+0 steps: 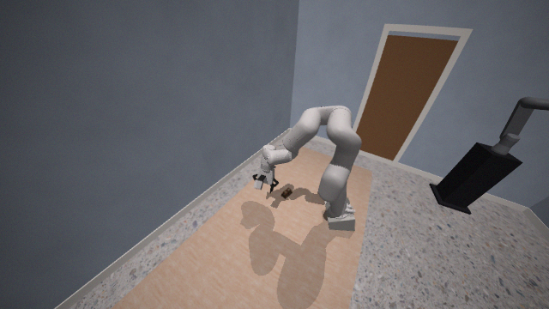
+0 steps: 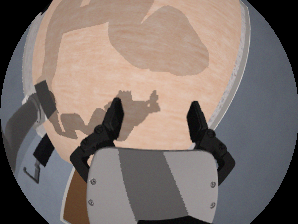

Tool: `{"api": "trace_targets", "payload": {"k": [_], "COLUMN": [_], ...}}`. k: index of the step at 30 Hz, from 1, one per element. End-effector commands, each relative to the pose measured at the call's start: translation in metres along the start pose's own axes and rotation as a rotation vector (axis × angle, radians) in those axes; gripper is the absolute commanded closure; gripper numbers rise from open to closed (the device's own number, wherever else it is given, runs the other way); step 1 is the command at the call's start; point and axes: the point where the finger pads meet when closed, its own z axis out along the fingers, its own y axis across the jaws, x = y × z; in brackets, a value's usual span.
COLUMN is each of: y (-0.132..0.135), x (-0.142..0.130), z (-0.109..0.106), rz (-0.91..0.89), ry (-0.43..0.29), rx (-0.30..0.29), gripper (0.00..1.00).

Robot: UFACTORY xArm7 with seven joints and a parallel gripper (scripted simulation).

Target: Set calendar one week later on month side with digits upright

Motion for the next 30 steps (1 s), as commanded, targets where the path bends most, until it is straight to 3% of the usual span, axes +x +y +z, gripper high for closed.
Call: {"api": "trace_targets", "payload": {"k": [1, 2, 4, 17, 19, 30], "y": [0.0, 0.0, -0.035, -0.036, -0.068, -0.068], "x": [-0.001, -0.001, -0.043, -0.044, -0.075, -0.075], "z": [-0.002, -0.002, -0.011, -0.011, -0.019, -0.019], "rz": [0.004, 0.004, 0.152, 0.155, 0.279, 0.279], "ry": [-0.004, -0.004, -0.089, -0.09, -0.157, -0.157], "rx": [-0.003, -0.003, -0.008, -0.008, -0.017, -0.017], "gripper": [0.0, 0.0, 0.0, 0.0, 0.0, 0.0]}}
